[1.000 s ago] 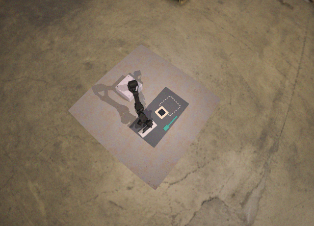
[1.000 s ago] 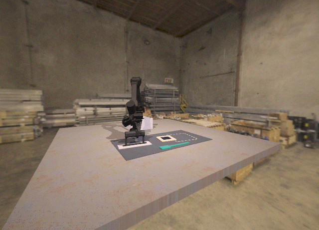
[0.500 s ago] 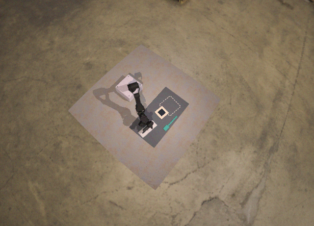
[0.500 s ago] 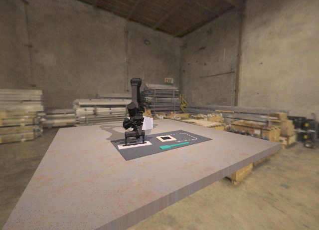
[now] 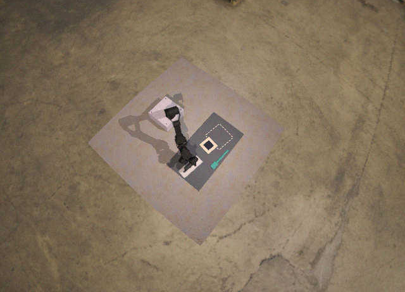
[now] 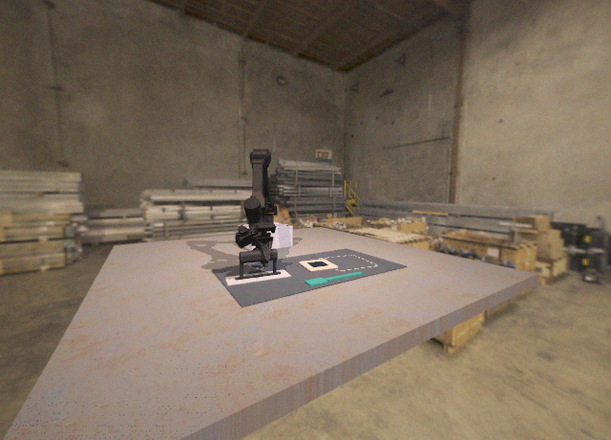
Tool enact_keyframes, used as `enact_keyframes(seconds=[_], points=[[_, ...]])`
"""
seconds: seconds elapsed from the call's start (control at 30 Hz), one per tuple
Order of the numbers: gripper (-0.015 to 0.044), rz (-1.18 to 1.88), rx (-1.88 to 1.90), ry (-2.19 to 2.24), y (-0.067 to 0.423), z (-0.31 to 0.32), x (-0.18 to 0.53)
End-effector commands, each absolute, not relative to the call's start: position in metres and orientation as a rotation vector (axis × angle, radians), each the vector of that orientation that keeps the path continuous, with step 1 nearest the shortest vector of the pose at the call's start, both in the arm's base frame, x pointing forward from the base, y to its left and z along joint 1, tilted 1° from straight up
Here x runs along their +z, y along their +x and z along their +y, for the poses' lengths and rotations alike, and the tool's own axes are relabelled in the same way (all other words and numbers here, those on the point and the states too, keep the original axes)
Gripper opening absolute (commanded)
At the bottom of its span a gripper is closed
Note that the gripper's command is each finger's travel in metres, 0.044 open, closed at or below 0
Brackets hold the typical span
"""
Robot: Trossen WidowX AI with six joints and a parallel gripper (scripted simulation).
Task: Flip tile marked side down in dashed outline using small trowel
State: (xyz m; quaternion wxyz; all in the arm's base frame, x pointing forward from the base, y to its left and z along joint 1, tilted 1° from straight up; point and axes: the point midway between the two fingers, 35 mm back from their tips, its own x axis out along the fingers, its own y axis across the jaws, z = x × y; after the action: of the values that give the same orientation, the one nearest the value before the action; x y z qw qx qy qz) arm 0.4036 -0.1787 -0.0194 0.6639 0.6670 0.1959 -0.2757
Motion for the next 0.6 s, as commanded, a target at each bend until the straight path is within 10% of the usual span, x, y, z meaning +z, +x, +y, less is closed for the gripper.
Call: enact_keyframes(seconds=[0.0,0.57], points=[[0.0069,0.44,-0.628,1.507,0.404,-0.179,-0.02],[0.0,0.441,-0.624,1.507,0.405,-0.178,0.023]])
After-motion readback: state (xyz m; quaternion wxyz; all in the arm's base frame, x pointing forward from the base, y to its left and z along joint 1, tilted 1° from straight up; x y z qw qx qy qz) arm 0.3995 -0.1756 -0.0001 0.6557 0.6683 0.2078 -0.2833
